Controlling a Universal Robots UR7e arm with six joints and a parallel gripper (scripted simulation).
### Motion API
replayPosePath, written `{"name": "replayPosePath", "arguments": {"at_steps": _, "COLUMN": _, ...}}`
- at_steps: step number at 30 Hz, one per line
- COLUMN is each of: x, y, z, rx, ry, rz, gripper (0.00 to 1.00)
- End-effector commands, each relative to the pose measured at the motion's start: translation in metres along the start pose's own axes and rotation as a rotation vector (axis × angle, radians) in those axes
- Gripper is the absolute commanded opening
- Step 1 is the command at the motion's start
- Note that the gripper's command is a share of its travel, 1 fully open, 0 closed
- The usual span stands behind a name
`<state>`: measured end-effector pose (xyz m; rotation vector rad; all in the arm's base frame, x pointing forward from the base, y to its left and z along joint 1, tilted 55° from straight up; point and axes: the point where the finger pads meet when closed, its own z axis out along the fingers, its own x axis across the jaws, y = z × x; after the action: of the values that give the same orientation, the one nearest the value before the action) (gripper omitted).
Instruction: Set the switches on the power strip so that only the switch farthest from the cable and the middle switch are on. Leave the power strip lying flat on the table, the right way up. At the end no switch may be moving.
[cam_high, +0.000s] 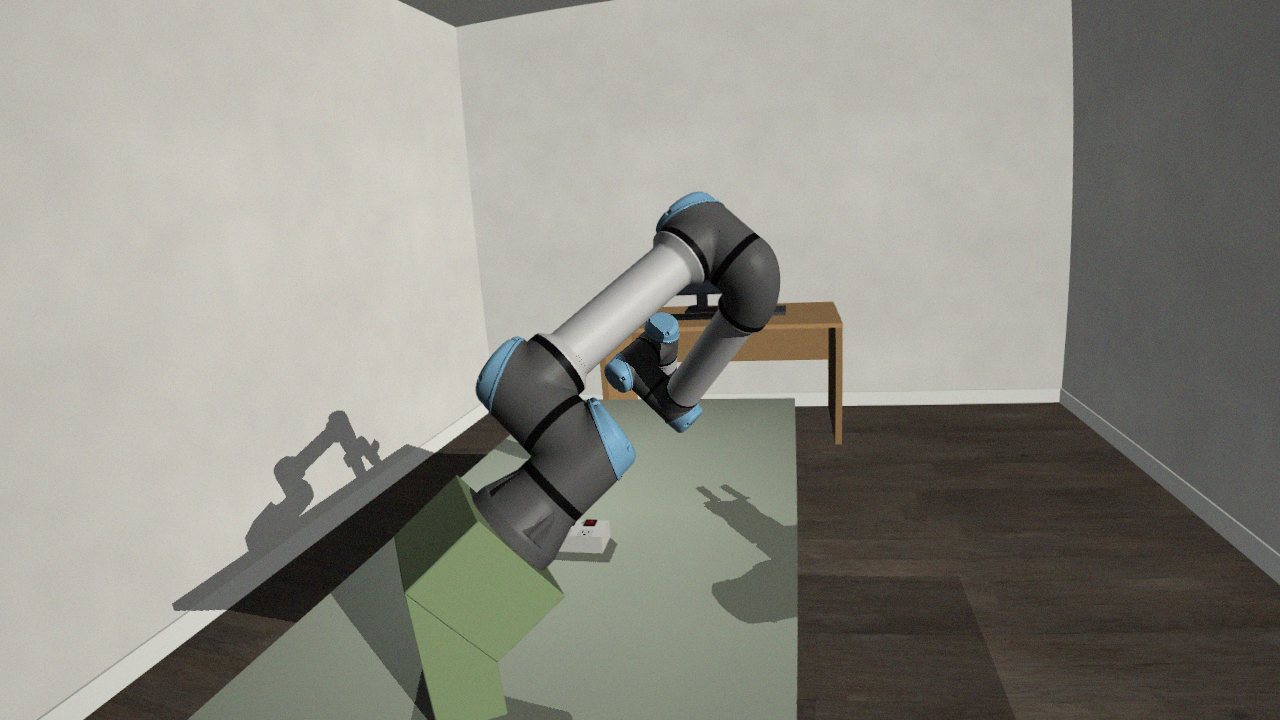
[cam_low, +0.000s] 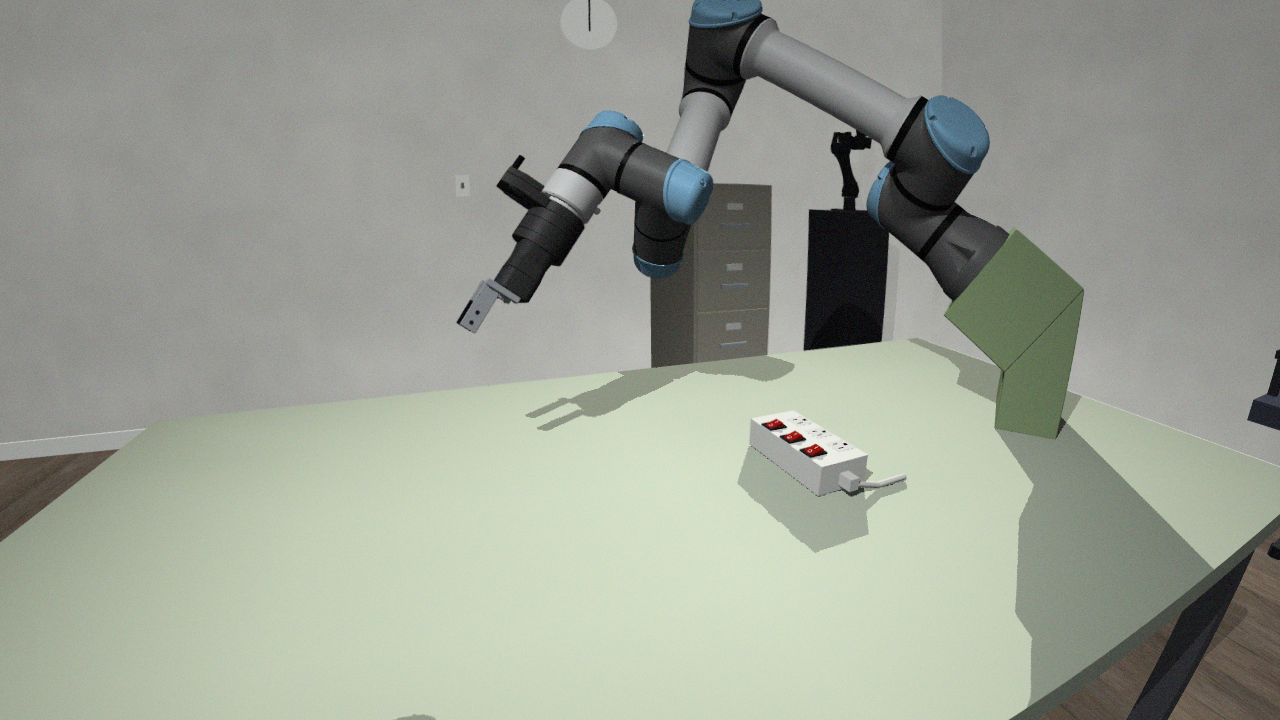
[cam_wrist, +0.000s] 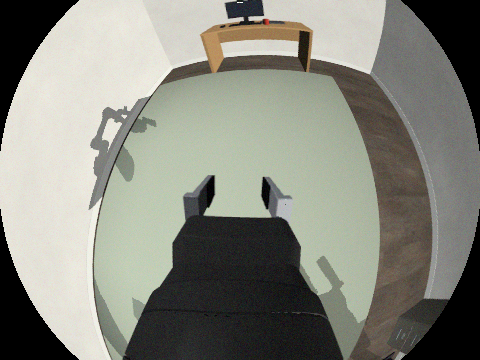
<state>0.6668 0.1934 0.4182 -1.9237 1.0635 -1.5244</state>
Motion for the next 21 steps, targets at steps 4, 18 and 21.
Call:
{"name": "replayPosePath", "arguments": {"at_steps": 4, "x": -0.032, "y": 0.038, "z": 0.004, "rx": -0.093, "ry": -0.023, "rz": -0.295, "gripper": 1.00}}
{"name": "replayPosePath", "arguments": {"at_steps": 18, "x": -0.077, "y": 0.100, "z": 0.001, "rx": -0.217, "ry": -0.107, "rz": -0.747, "gripper": 1.00}}
{"name": "replayPosePath", "arguments": {"at_steps": 21, "x": -0.086, "y": 0.115, "z": -0.001, "rx": -0.242, "ry": -0.132, "rz": -0.853, "gripper": 1.00}}
